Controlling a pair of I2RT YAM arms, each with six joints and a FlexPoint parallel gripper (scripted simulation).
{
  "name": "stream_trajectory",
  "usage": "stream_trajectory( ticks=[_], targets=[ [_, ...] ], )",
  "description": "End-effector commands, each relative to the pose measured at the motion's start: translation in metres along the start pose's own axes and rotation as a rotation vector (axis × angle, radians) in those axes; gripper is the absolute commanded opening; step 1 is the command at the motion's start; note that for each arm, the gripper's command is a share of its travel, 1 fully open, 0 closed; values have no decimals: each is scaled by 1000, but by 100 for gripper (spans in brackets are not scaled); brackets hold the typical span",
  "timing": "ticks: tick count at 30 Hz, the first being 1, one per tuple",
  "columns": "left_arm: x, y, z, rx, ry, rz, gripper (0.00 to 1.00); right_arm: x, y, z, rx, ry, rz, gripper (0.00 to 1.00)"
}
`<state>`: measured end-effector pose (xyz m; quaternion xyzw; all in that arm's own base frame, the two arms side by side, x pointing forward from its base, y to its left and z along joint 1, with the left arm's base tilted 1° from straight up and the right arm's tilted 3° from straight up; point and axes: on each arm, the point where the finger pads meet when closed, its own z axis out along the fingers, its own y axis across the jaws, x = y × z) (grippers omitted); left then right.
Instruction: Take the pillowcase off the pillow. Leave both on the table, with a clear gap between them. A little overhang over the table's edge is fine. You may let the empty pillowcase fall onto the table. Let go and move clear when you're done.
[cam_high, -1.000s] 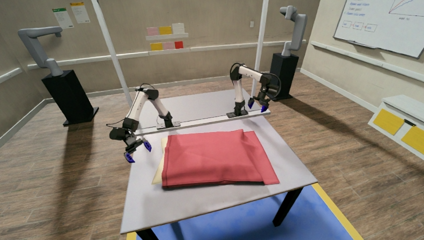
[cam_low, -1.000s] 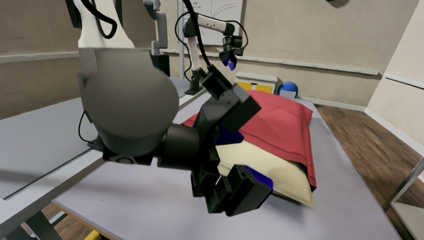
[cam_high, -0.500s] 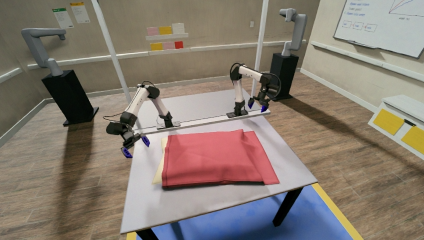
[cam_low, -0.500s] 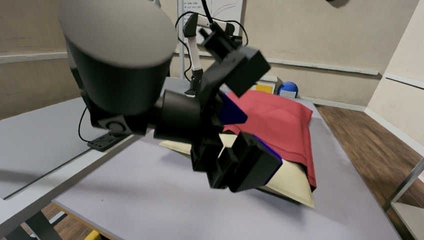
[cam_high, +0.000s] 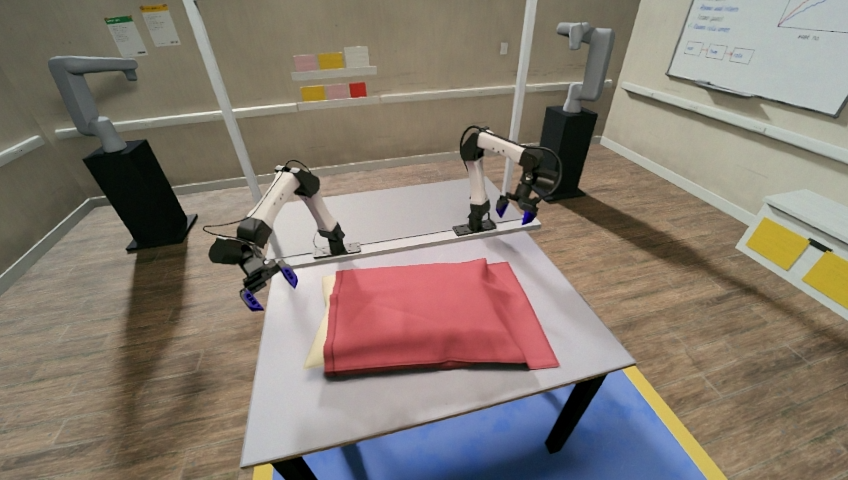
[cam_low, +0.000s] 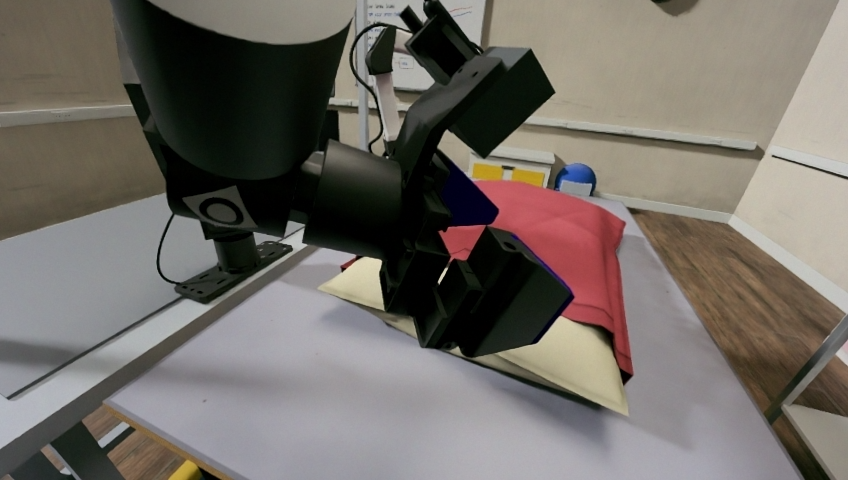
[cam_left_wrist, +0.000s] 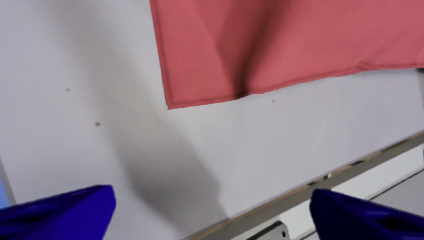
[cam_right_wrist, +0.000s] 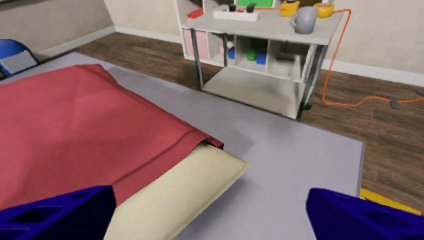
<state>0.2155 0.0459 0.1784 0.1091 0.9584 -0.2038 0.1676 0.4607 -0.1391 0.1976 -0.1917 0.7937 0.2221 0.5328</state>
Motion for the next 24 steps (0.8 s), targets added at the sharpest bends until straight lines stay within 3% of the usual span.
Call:
stream_trajectory(
  ticks=[1,3,4,5,9,15,17,24],
  targets=[
    [2,-3,-1,4,-5,3,100,-9,-6,-6,16,-7,-23,100],
    [2,-3,-1,4,-5,3,100,-7,-5,-6,14,-4,-17,100],
    [-11,0,-11,-46,-42,35,100,-33,7,-8,24,-27,-78,100],
    [-12,1,-11,-56,-41,33,100,-18,7,-5,28,-10,-47,100],
    [-14,1,-10,-67,-43,34,100,-18,5,-8,54,-2,-41,100],
    [-39,-3,-26,-172,-116,84,100,-22,10,-13,167,38,-29,100],
    [-52,0,-29,-220,-150,100,100,-46,23,-12,201,18,-79,100],
    [-88,-4,-38,-347,-283,146,100,-65,44,-17,347,21,-72,100]
  ],
)
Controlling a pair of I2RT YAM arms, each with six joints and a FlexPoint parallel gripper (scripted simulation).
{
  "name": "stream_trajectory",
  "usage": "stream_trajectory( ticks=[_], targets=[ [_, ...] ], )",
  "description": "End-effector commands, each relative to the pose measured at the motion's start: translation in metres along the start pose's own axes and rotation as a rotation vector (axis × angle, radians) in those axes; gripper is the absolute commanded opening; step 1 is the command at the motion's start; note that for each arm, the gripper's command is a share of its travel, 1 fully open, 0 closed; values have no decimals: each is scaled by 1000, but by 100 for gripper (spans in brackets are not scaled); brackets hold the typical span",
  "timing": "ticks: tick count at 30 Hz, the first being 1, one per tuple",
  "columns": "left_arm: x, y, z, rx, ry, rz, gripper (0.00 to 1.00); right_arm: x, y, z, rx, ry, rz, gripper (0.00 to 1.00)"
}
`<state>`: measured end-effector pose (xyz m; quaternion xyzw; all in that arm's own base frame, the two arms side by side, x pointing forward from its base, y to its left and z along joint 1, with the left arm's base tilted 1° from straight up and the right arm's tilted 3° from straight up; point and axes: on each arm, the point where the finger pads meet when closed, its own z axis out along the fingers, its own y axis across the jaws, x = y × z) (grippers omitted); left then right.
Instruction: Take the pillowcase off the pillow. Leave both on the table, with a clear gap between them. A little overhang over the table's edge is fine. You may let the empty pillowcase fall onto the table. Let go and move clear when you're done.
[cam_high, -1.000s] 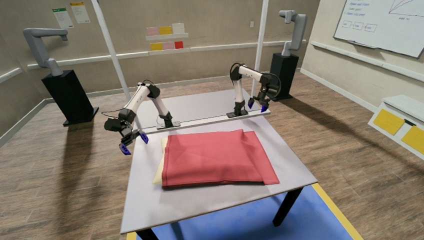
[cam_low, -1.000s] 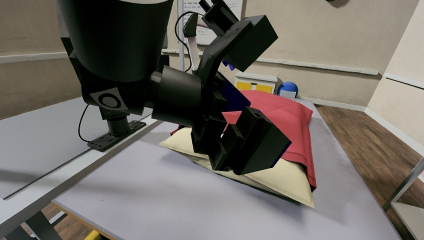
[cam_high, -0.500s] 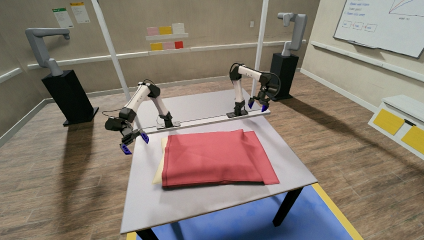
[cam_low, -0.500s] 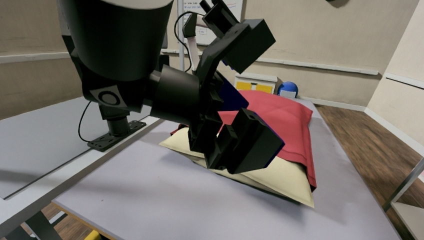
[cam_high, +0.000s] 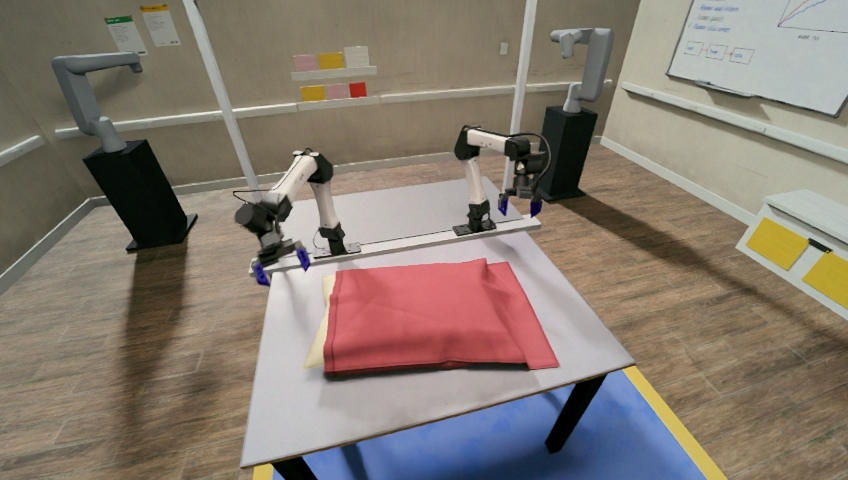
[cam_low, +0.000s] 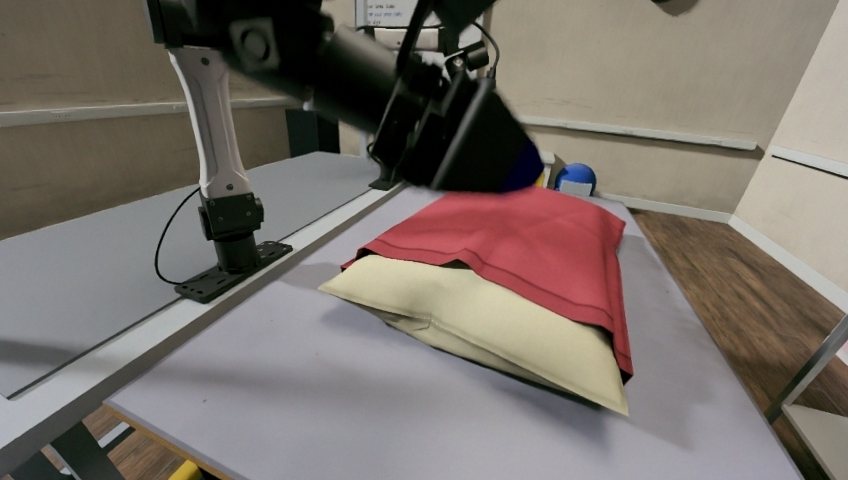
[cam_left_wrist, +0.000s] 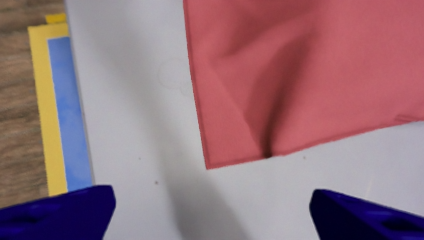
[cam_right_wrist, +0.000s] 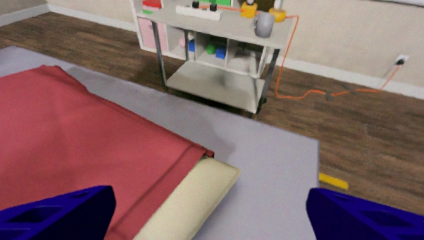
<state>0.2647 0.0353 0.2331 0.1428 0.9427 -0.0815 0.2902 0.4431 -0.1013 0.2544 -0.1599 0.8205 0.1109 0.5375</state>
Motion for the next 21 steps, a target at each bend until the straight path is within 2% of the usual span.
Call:
stream_trajectory(
  ticks=[1,6,12,16,18,21],
  targets=[
    [-20,15,-1,-110,-72,-12,100,-15,-8,-5,123,-26,-6,100],
    [-60,16,-13,-210,-233,22,100,-36,16,-14,203,-55,-7,100],
    [-104,14,-29,-303,-443,22,100,-67,41,-31,297,-140,-10,100],
    [-131,11,-41,-343,-588,1,100,-86,58,-44,350,-210,1,100],
    [-131,11,-41,-343,-588,1,100,-86,58,-44,350,-210,1,100],
    [-149,10,-46,-360,-684,-24,100,-99,72,-54,381,-267,19,100]
  ],
)
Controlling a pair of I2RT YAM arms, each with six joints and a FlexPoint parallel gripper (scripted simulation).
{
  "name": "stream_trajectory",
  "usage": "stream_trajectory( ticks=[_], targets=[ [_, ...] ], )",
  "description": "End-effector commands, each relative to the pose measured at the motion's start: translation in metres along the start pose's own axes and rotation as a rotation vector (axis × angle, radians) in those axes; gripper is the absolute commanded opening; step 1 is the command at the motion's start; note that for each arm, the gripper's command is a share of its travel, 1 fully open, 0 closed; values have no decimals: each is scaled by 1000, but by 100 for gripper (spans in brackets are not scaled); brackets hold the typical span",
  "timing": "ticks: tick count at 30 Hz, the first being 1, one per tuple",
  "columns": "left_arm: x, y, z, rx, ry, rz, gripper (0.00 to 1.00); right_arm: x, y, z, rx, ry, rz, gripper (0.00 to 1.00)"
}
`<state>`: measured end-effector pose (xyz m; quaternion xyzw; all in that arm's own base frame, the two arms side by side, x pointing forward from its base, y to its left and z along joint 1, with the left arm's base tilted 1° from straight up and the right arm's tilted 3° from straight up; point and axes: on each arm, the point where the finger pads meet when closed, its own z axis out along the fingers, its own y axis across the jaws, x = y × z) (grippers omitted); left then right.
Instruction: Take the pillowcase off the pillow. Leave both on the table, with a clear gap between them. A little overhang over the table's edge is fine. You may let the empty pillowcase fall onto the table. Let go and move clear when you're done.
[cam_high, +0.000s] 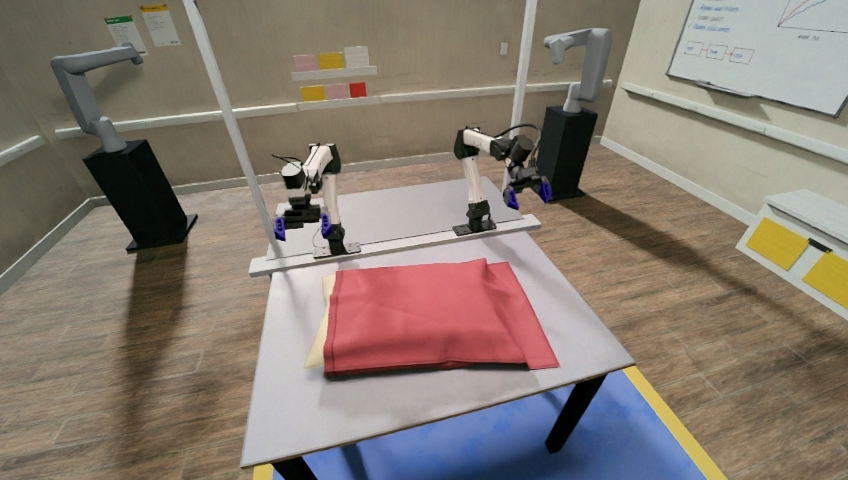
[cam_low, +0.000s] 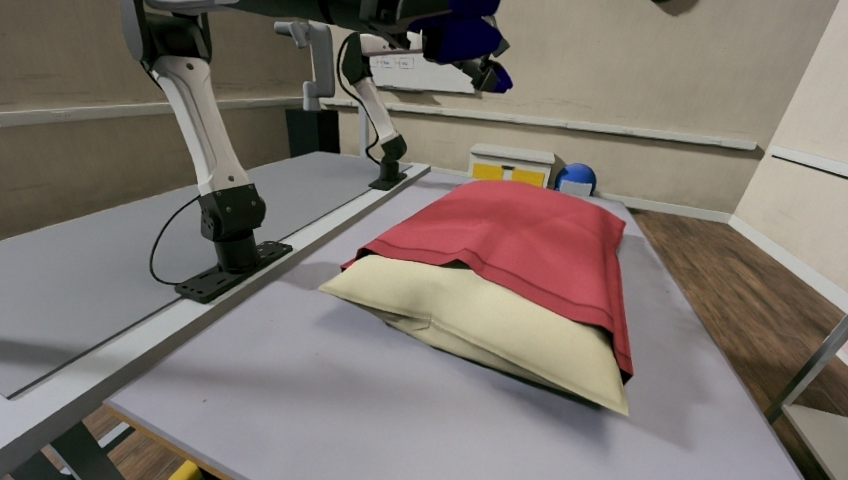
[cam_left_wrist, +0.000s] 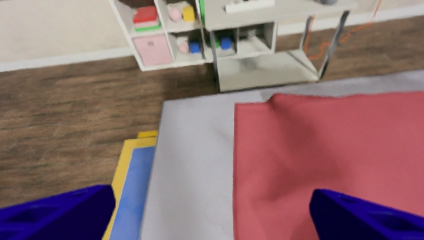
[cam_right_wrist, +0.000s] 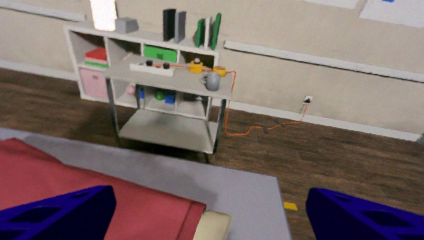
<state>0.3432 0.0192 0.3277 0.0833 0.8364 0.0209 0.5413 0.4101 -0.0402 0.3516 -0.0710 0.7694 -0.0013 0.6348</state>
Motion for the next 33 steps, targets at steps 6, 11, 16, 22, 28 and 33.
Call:
stream_trajectory(
  ticks=[6,11,16,22,28,33],
  targets=[
    [-66,3,4,-113,-335,-118,100,-37,19,-26,122,-154,84,100],
    [-85,-1,3,-122,-453,-188,100,-51,31,-40,145,-219,134,100],
    [-83,-5,5,-111,-447,-185,100,-40,37,-32,126,-183,124,100],
    [-100,-4,-14,-98,-477,-136,100,-72,34,-51,110,-264,87,100],
    [-101,-3,-14,-97,-482,-137,100,-47,36,-38,107,-182,94,100],
    [-104,-2,-18,-97,-493,-142,100,-45,34,-38,113,-180,98,45]
  ],
)
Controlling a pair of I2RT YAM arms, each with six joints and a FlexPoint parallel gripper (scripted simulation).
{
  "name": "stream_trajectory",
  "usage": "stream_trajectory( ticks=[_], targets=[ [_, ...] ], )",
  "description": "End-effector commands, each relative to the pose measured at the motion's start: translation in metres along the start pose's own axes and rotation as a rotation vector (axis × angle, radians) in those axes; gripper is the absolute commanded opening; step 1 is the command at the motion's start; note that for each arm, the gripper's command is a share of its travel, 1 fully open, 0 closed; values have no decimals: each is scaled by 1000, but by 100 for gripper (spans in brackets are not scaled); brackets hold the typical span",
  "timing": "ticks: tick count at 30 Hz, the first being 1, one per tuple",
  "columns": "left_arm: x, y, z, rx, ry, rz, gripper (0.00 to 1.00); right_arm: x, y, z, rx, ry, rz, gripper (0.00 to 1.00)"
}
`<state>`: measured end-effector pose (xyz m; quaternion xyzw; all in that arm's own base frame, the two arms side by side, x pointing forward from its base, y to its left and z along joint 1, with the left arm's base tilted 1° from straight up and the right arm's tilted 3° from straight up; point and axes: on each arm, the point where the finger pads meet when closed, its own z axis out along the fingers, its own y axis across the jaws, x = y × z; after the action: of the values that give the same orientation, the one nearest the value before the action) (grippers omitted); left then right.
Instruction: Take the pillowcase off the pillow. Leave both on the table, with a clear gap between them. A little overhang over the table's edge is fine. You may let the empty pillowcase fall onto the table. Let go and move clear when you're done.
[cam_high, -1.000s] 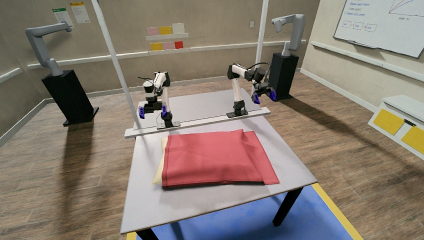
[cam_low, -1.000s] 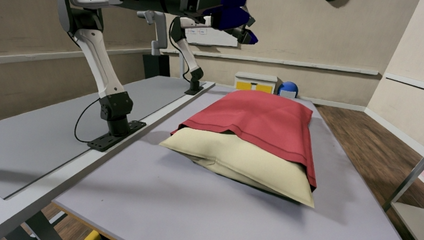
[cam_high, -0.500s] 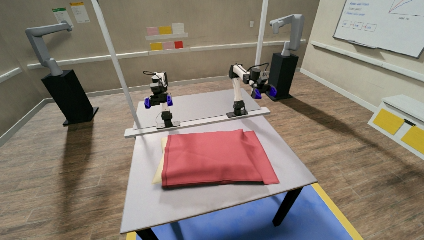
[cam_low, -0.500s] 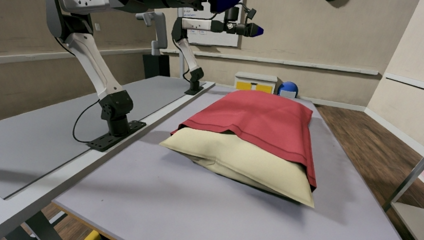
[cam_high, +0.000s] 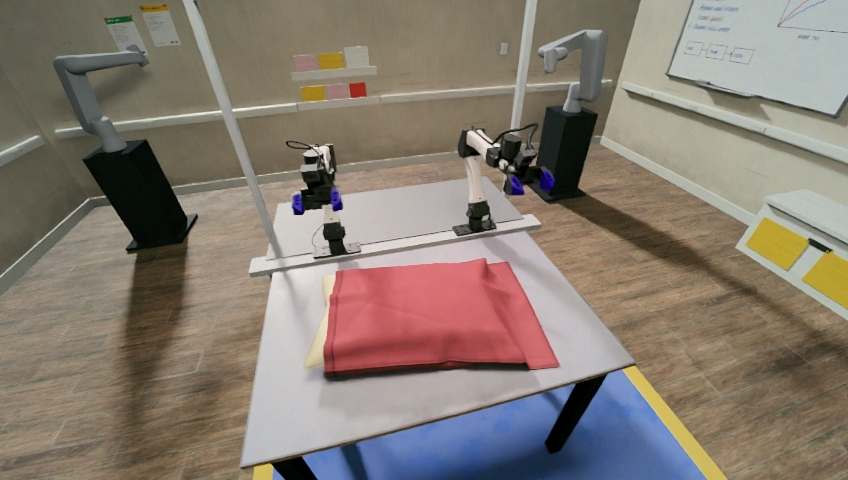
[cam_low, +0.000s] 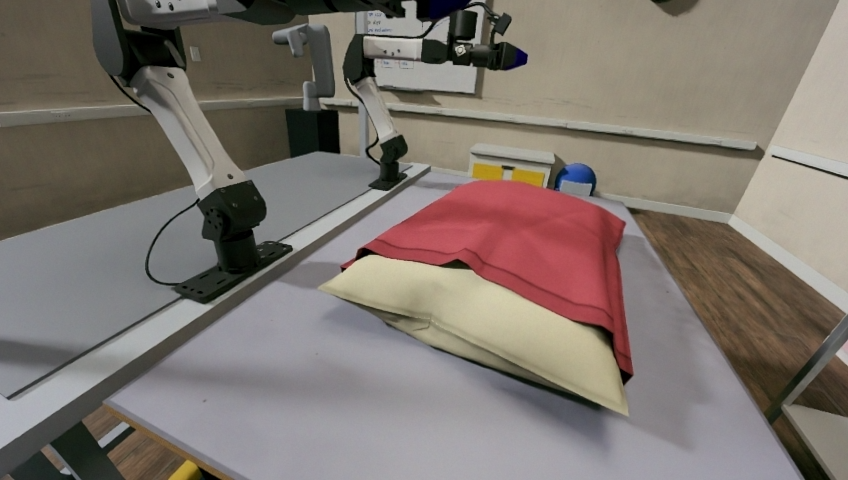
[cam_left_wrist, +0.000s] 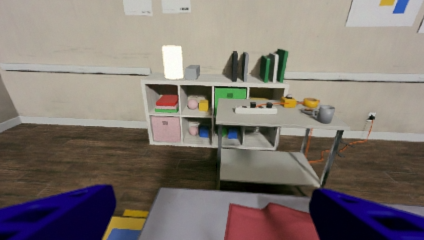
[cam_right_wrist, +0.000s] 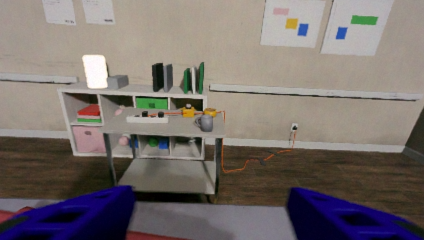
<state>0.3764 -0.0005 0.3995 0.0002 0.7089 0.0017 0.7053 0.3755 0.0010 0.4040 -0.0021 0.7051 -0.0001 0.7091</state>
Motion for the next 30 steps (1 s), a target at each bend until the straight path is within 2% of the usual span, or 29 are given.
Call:
stream_trajectory(
  ticks=[1,15,22,30],
  targets=[
    [-28,0,-7,5,-74,-1,100,7,-6,2,17,21,0,45],
    [-29,1,-7,4,-73,-12,100,2,-7,-2,22,7,11,45],
    [-28,2,-7,2,-73,-10,100,48,-8,-34,8,195,207,45],
    [-28,2,-7,2,-73,-10,100,88,-15,-77,59,350,426,45]
  ],
)
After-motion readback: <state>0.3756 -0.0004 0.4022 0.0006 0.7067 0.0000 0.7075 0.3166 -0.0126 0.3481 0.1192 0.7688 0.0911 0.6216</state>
